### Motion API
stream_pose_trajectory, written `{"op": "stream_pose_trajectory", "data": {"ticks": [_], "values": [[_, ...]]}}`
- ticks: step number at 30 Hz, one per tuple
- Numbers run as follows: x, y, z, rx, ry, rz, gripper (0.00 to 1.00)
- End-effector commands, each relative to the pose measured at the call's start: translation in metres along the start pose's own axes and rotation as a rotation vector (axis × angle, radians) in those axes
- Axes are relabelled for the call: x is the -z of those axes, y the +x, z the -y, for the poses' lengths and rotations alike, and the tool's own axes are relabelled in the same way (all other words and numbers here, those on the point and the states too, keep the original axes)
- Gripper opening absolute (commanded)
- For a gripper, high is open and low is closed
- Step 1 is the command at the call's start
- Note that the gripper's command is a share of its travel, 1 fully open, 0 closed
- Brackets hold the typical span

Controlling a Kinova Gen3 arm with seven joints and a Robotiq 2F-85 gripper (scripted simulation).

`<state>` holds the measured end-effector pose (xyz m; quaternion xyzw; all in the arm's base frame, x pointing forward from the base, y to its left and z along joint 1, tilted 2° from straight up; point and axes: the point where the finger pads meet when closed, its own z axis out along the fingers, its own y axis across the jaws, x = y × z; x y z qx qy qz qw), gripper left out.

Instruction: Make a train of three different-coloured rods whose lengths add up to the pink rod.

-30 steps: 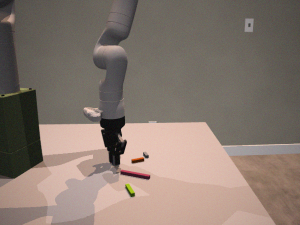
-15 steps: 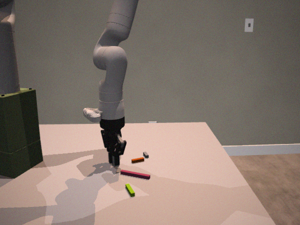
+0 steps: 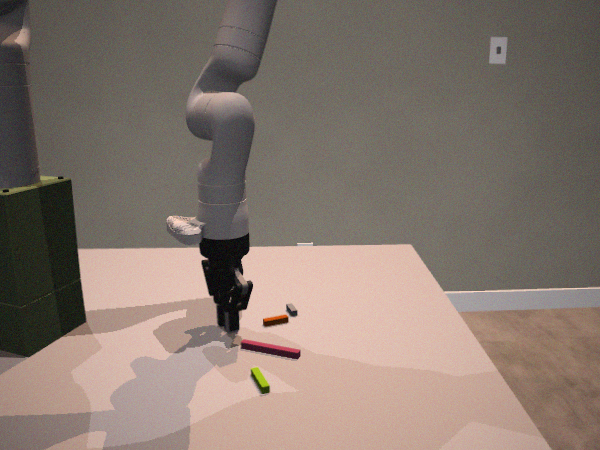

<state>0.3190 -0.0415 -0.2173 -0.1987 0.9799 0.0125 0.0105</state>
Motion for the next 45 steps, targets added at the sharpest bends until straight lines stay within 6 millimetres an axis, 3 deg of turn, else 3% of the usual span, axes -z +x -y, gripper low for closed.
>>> {"op": "stream_pose_trajectory", "data": {"ticks": [1,8,9,45], "values": [[0.0004,-0.0005,0.0003,0.000,0.001,0.001,0.24],[0.0004,-0.0005,0.0003,0.000,0.001,0.001,0.24],[0.0004,-0.0005,0.0003,0.000,0.001,0.001,0.05],[0.0017,-0.0005,0.0003,0.000,0.001,0.001,0.05]]}}
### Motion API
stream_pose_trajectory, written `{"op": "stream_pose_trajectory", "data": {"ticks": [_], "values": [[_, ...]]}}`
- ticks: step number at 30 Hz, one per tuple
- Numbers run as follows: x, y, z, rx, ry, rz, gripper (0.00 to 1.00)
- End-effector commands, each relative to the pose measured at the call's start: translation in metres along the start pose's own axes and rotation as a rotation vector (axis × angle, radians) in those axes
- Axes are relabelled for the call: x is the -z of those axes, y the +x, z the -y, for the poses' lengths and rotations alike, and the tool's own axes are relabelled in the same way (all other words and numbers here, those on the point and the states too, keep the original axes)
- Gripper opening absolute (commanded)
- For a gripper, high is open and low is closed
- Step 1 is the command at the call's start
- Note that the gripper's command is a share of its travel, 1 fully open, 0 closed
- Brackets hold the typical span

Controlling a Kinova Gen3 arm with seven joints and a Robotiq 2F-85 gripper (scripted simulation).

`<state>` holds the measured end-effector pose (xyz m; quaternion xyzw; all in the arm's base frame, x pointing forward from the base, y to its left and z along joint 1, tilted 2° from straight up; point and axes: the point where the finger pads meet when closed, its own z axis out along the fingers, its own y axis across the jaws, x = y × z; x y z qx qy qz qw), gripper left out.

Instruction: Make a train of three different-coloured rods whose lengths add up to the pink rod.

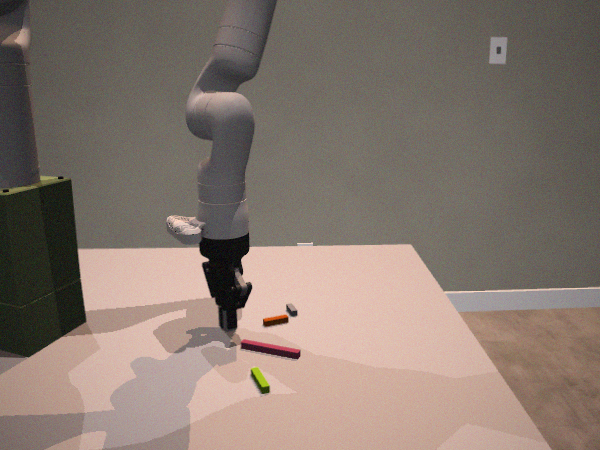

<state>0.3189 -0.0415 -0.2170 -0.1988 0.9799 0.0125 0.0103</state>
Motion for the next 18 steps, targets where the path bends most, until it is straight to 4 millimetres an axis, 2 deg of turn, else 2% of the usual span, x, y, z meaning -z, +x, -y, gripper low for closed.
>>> {"op": "stream_pose_trajectory", "data": {"ticks": [1,4,7,18], "values": [[0.003,-0.001,0.000,0.000,0.001,0.001,0.05],[0.005,-0.001,0.000,0.000,0.001,0.001,0.05],[0.017,-0.001,0.000,0.000,0.001,0.001,0.05],[0.085,-0.001,0.000,0.000,0.001,0.001,0.05]]}}
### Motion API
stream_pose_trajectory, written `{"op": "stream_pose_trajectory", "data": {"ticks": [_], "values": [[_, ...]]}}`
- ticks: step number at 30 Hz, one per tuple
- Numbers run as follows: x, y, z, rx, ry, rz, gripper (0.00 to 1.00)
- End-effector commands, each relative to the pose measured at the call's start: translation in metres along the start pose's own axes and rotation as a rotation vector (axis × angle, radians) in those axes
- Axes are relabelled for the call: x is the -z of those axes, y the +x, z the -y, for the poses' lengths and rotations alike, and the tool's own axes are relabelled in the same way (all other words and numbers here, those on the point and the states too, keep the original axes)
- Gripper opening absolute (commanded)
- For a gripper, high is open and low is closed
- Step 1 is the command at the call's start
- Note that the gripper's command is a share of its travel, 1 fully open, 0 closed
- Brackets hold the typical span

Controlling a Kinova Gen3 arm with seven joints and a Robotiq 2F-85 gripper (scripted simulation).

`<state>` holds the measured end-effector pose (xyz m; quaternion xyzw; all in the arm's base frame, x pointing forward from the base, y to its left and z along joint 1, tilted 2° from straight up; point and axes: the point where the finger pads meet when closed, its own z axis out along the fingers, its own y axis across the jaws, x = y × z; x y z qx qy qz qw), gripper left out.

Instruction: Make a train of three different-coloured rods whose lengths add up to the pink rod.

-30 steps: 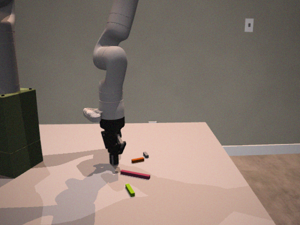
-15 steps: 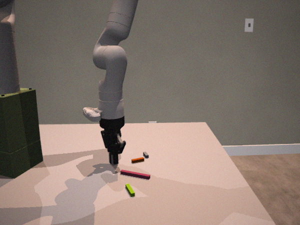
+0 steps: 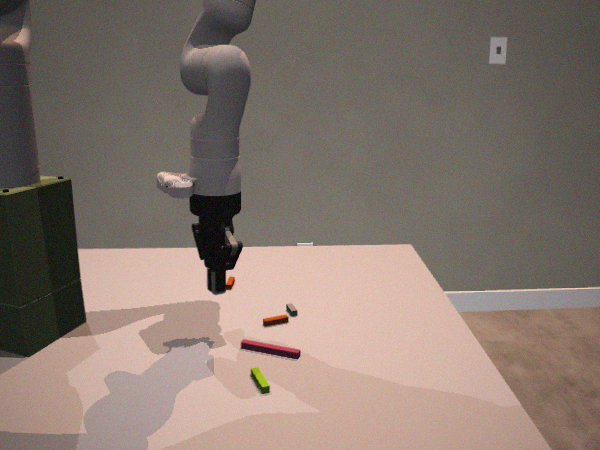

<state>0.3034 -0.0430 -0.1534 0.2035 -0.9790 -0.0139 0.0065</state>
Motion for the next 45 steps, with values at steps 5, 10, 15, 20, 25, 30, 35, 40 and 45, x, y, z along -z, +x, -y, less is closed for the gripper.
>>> {"op": "stream_pose_trajectory", "data": {"ticks": [5,10,15,20,25,30,35,40,45], "values": [[0.032,-0.013,0.006,-0.009,0.010,0.034,0.05],[0.037,-0.013,0.006,-0.009,0.010,0.034,0.05],[0.037,-0.013,0.006,-0.009,0.010,0.034,0.05],[0.037,-0.017,0.003,0.005,0.010,0.034,0.05],[0.037,-0.067,-0.033,0.159,0.013,0.033,0.05],[0.039,-0.091,-0.056,0.238,0.016,0.034,0.05],[0.039,-0.091,-0.056,0.238,0.016,0.034,0.05],[0.039,-0.091,-0.056,0.238,0.016,0.034,0.05],[0.038,-0.092,-0.056,0.239,0.016,0.033,0.05]]}}
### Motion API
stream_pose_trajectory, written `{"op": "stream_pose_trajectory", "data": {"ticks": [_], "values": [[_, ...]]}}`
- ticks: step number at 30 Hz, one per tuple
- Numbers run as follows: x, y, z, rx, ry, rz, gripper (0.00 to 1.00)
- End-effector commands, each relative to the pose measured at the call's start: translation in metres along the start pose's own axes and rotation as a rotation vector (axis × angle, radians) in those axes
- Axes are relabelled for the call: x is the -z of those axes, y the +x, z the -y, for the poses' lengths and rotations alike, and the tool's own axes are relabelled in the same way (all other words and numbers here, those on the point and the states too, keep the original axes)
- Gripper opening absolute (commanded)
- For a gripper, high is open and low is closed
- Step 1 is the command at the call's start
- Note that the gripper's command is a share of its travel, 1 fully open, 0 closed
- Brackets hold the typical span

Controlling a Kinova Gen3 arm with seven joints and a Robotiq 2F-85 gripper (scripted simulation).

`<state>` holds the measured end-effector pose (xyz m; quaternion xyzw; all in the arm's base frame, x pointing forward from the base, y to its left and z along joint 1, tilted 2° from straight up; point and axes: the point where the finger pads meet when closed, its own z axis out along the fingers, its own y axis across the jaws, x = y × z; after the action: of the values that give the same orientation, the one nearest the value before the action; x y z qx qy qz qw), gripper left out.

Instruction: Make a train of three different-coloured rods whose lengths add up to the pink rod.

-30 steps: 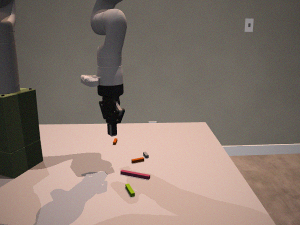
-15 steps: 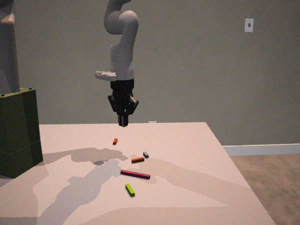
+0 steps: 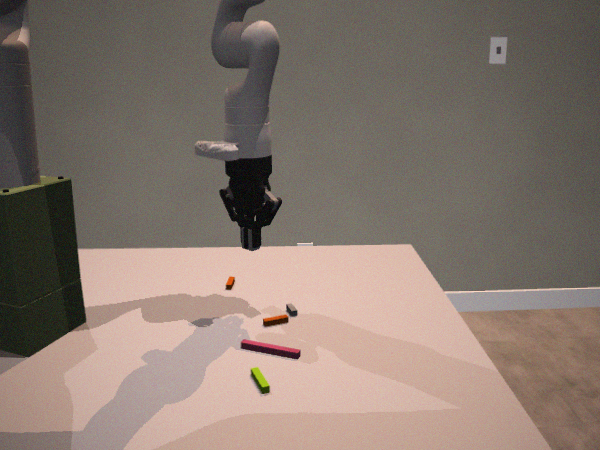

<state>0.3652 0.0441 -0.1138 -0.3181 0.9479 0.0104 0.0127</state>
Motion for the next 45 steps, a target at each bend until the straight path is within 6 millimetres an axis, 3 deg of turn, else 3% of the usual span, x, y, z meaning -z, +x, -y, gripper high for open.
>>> {"op": "stream_pose_trajectory", "data": {"ticks": [1,9,23,32,45], "values": [[-0.001,0.000,0.000,0.000,0.000,0.000,0.05],[-0.014,0.000,0.000,0.001,-0.001,0.000,0.05],[-0.072,-0.001,0.001,0.001,-0.001,0.000,0.05],[-0.086,-0.001,0.001,0.001,-0.001,0.000,0.05],[-0.087,-0.001,0.001,0.001,-0.001,0.000,0.05]]}}
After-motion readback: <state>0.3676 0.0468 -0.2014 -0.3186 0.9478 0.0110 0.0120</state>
